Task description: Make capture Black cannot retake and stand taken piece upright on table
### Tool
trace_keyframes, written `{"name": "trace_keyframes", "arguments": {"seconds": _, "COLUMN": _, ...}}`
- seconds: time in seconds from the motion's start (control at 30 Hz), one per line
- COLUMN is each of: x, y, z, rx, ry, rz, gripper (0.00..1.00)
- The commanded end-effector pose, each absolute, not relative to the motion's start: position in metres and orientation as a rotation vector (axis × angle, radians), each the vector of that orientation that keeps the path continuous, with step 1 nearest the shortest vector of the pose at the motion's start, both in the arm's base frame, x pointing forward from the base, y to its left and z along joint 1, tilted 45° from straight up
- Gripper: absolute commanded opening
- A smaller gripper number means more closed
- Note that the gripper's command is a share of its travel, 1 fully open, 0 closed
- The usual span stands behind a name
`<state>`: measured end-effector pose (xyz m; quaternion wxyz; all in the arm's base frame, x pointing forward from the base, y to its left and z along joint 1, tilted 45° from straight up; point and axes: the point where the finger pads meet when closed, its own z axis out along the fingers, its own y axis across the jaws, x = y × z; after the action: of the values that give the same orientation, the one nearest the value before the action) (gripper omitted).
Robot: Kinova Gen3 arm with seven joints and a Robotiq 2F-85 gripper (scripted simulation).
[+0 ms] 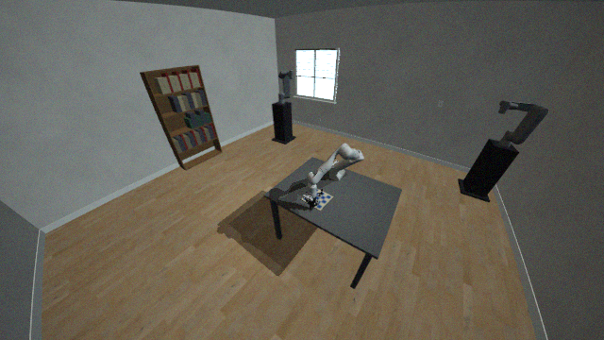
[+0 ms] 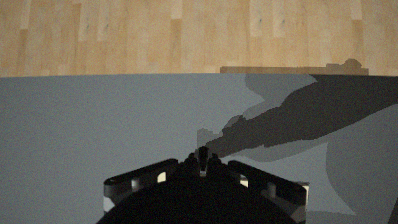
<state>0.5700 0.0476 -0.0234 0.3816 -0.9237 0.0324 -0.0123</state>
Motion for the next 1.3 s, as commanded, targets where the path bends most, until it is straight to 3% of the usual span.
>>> {"name": "trace_keyframes", "arguments": {"seconds": 0.0, "x": 0.5707, "y": 0.0465, "z": -0.0227, "rx": -2.358, "ry": 0.084, "rz": -0.034, "gripper": 0.00}}
{"name": "trace_keyframes", "arguments": {"seconds": 0.5, "x": 0.5707, "y": 0.0465, "z": -0.0227, "rx": -2.358, "ry": 0.084, "rz": -0.034, "gripper": 0.00}}
{"name": "trace_keyframes", "arguments": {"seconds": 0.53, "x": 0.5707, "y": 0.0465, "z": -0.0227, "rx": -2.358, "ry": 0.084, "rz": -0.034, "gripper": 0.07}}
{"name": "trace_keyframes", "arguments": {"seconds": 0.6, "x": 0.5707, "y": 0.0465, "z": -0.0227, "rx": -2.358, "ry": 0.084, "rz": -0.034, "gripper": 0.07}}
{"name": "trace_keyframes", "arguments": {"seconds": 0.63, "x": 0.5707, "y": 0.0465, "z": -0.0227, "rx": -2.358, "ry": 0.084, "rz": -0.034, "gripper": 0.15}}
{"name": "trace_keyframes", "arguments": {"seconds": 0.77, "x": 0.5707, "y": 0.0465, "z": -0.0227, "rx": -2.358, "ry": 0.084, "rz": -0.034, "gripper": 0.15}}
{"name": "trace_keyframes", "arguments": {"seconds": 0.8, "x": 0.5707, "y": 0.0465, "z": -0.0227, "rx": -2.358, "ry": 0.084, "rz": -0.034, "gripper": 0.22}}
{"name": "trace_keyframes", "arguments": {"seconds": 0.87, "x": 0.5707, "y": 0.0465, "z": -0.0227, "rx": -2.358, "ry": 0.084, "rz": -0.034, "gripper": 0.22}}
{"name": "trace_keyframes", "arguments": {"seconds": 0.9, "x": 0.5707, "y": 0.0465, "z": -0.0227, "rx": -2.358, "ry": 0.084, "rz": -0.034, "gripper": 0.29}}
{"name": "trace_keyframes", "arguments": {"seconds": 0.97, "x": 0.5707, "y": 0.0465, "z": -0.0227, "rx": -2.358, "ry": 0.084, "rz": -0.034, "gripper": 0.29}}
{"name": "trace_keyframes", "arguments": {"seconds": 1.0, "x": 0.5707, "y": 0.0465, "z": -0.0227, "rx": -2.358, "ry": 0.084, "rz": -0.034, "gripper": 0.37}}
{"name": "trace_keyframes", "arguments": {"seconds": 1.27, "x": 0.5707, "y": 0.0465, "z": -0.0227, "rx": -2.358, "ry": 0.084, "rz": -0.034, "gripper": 0.37}}
